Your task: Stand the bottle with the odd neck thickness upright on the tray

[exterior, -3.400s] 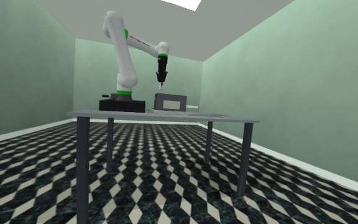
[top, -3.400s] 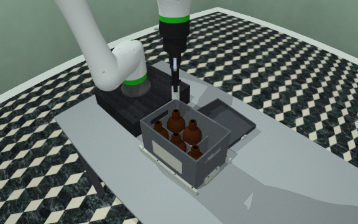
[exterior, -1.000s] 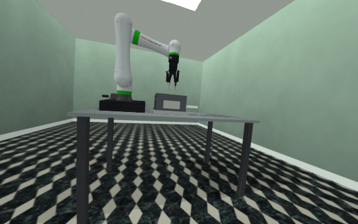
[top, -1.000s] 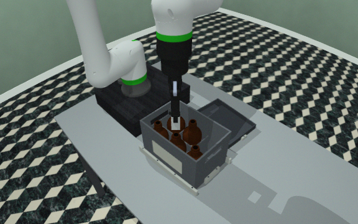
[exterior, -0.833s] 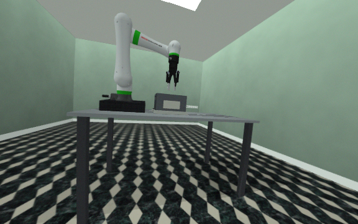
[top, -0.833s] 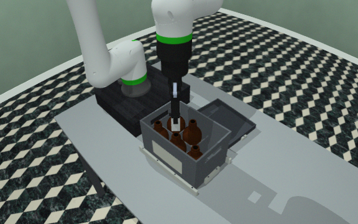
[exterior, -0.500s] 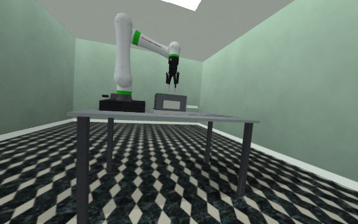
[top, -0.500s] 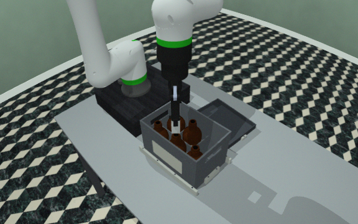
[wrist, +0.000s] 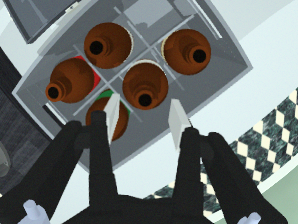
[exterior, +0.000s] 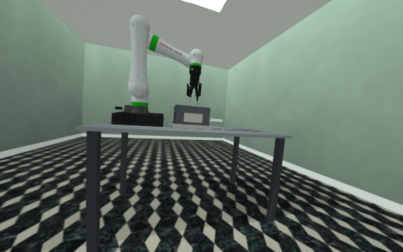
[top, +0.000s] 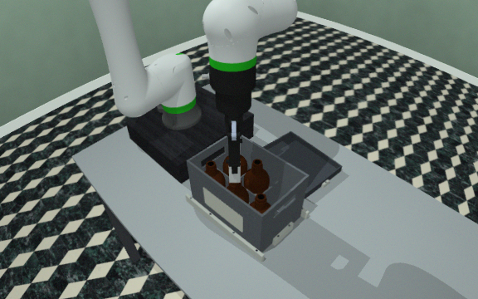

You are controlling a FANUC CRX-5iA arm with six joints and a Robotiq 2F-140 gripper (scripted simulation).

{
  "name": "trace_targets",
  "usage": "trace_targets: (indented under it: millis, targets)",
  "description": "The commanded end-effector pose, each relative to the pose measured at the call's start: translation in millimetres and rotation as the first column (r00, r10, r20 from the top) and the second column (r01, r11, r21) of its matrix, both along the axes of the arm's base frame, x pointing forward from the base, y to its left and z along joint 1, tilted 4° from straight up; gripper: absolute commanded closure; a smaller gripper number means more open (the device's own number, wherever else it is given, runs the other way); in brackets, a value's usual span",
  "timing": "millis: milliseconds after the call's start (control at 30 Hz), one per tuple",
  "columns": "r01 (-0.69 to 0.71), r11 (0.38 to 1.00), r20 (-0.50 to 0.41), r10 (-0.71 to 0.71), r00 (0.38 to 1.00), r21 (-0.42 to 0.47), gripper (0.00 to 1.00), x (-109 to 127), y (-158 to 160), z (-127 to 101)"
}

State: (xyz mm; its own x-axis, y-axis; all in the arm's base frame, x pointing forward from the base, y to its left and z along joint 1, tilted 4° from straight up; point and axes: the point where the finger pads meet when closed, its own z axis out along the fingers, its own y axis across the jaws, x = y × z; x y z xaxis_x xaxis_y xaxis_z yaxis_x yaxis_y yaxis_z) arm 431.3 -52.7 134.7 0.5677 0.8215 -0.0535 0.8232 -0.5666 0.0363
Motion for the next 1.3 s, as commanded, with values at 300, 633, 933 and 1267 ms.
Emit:
trace_targets:
  millis: [300, 633, 933, 1267]
  targets:
    - [0.000, 1.000, 0.002, 0.000, 1.000, 0.000, 0.56, 0.5, -0.5, -5.6]
    - [0.000, 1.000, 0.002, 0.000, 1.000, 0.000, 0.56, 0.5, -0.5, -6.0]
    - [0.000, 1.000, 0.002, 0.000, 1.000, 0.000, 0.56, 0.5, -0.5, -6.0]
    - [0.000, 1.000, 0.002, 0.000, 1.000, 0.000, 0.56, 0.5, -0.5, -6.0]
